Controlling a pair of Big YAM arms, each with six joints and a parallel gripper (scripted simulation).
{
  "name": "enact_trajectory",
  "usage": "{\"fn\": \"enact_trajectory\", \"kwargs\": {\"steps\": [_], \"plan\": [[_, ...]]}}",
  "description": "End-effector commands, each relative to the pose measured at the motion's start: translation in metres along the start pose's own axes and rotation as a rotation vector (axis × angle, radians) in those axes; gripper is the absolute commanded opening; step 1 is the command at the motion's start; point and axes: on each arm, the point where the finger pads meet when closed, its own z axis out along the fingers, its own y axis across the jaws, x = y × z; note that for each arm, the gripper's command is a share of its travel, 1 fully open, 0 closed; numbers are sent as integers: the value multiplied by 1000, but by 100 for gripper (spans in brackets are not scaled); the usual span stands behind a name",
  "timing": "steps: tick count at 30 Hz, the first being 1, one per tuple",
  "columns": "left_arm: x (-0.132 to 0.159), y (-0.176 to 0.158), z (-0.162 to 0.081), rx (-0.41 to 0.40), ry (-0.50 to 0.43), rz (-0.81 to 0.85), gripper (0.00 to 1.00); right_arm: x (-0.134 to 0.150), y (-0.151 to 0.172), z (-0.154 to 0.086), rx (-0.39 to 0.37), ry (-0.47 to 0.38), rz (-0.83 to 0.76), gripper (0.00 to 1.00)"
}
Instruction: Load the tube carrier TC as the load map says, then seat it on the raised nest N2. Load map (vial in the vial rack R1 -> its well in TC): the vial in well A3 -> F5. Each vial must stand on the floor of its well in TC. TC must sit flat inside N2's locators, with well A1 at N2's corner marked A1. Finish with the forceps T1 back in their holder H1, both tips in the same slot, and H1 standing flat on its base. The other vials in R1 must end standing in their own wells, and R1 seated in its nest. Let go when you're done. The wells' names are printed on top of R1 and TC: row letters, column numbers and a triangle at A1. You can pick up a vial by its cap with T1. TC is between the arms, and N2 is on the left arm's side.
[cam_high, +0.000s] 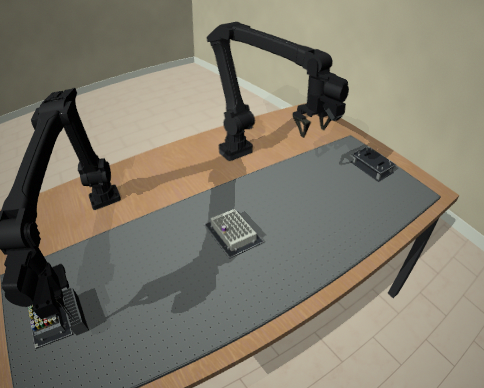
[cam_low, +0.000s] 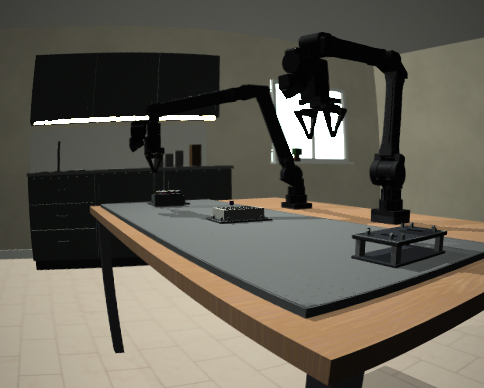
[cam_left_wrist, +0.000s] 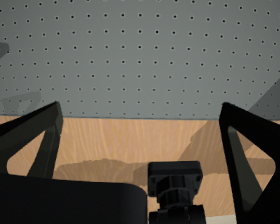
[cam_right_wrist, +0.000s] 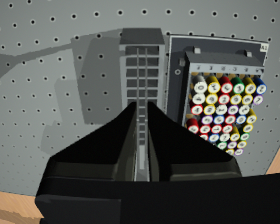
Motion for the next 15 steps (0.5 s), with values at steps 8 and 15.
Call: {"fn": "enact_trajectory", "kwargs": {"steps": [8,15], "plan": [[-8,0,-14,-6,-31,15,100,-6,7,19,-9,15,-3,7],[-8,0,-14,-6,-31,15,100,-6,7,21,-9,15,-3,7]]}}
